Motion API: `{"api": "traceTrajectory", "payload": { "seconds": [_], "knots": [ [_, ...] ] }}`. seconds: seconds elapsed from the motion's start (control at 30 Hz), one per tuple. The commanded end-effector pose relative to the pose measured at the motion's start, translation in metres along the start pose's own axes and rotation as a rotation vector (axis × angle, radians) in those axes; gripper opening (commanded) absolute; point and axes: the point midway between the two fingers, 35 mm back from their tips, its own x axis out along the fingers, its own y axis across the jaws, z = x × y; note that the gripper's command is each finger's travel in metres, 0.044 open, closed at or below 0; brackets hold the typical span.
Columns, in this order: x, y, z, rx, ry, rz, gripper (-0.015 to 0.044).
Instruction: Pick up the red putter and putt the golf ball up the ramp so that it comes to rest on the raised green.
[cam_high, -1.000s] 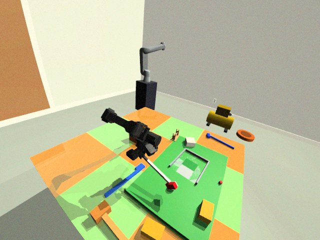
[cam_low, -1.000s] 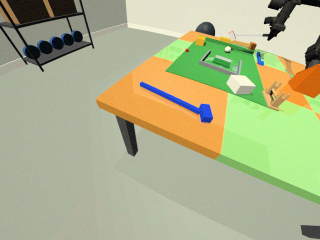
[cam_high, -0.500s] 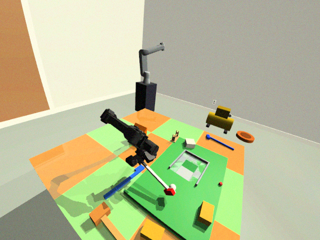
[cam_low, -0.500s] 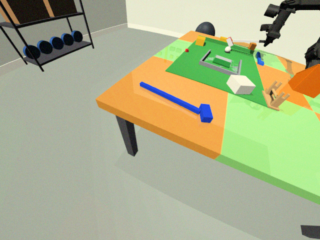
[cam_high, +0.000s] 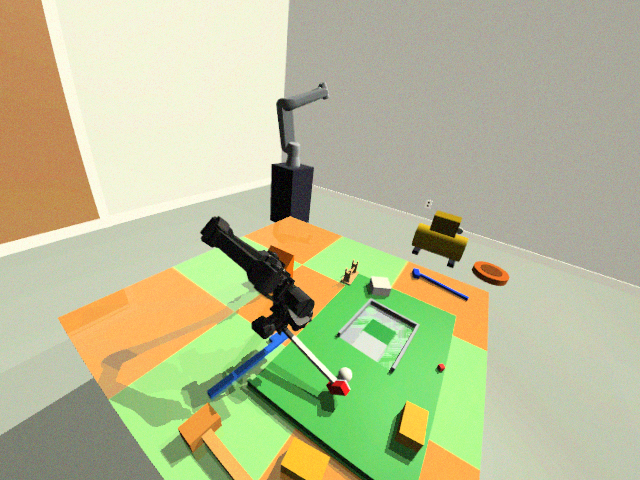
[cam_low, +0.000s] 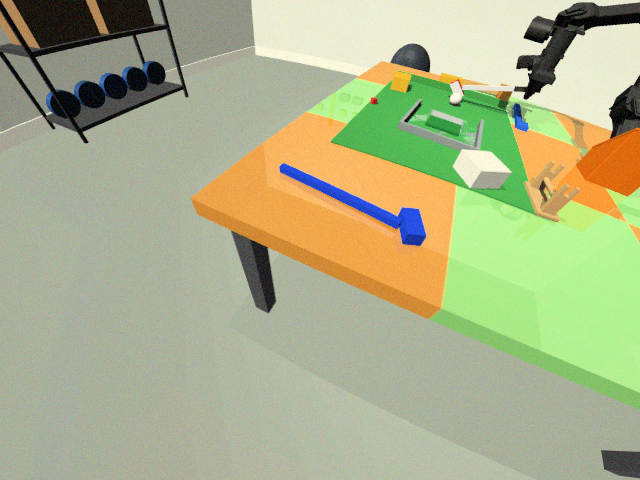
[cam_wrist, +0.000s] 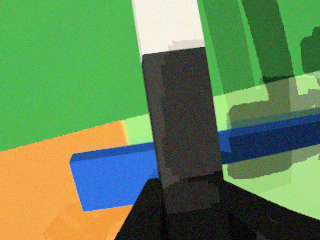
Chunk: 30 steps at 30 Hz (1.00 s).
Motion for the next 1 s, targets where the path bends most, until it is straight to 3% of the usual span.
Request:
{"api": "traceTrajectory", "payload": {
  "seconds": [0.0, 0.97],
  "knots": [
    [0.006, 0.001, 0.000, -0.004, -0.003, 0.004, 0.0000],
    [0.009, -0.024, -0.001, -0.003, 0.004, 0.003, 0.0000]
  ]
}}
